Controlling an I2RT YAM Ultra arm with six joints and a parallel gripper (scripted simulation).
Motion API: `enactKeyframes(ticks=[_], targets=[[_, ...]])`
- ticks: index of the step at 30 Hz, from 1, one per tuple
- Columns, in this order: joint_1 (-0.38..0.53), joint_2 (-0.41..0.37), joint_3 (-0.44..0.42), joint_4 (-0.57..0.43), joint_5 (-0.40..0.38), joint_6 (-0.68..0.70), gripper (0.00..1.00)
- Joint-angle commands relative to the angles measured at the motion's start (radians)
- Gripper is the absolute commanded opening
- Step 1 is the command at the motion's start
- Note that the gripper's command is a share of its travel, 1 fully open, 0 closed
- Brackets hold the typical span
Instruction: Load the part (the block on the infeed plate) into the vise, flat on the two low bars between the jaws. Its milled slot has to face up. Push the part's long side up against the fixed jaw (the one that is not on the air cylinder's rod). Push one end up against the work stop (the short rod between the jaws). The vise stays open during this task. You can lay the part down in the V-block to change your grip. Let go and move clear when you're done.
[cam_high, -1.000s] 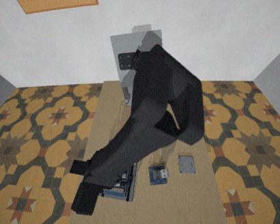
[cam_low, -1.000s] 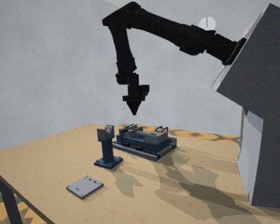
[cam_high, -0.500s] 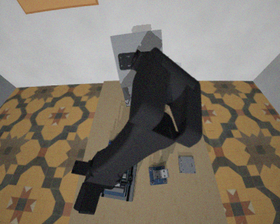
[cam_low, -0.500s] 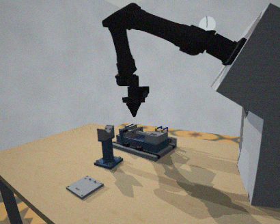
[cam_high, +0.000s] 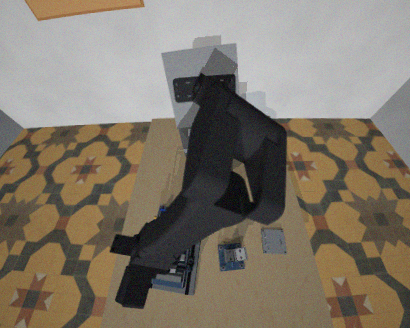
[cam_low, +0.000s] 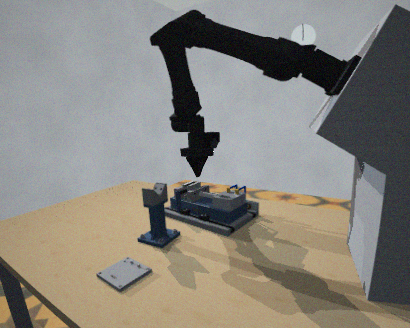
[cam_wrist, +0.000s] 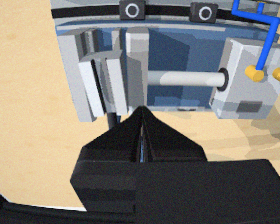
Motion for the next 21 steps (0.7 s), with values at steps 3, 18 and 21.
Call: enactKeyframes(ticks=[3,18,21], targets=[[0.006,0.03,0.034,0.029,0.026,0.02,0.0],[0.031,0.071,0.05,0.063,0.044,0.036,0.0],[0.029,0.077,0.053,0.056,0.046,0.038,0.0]])
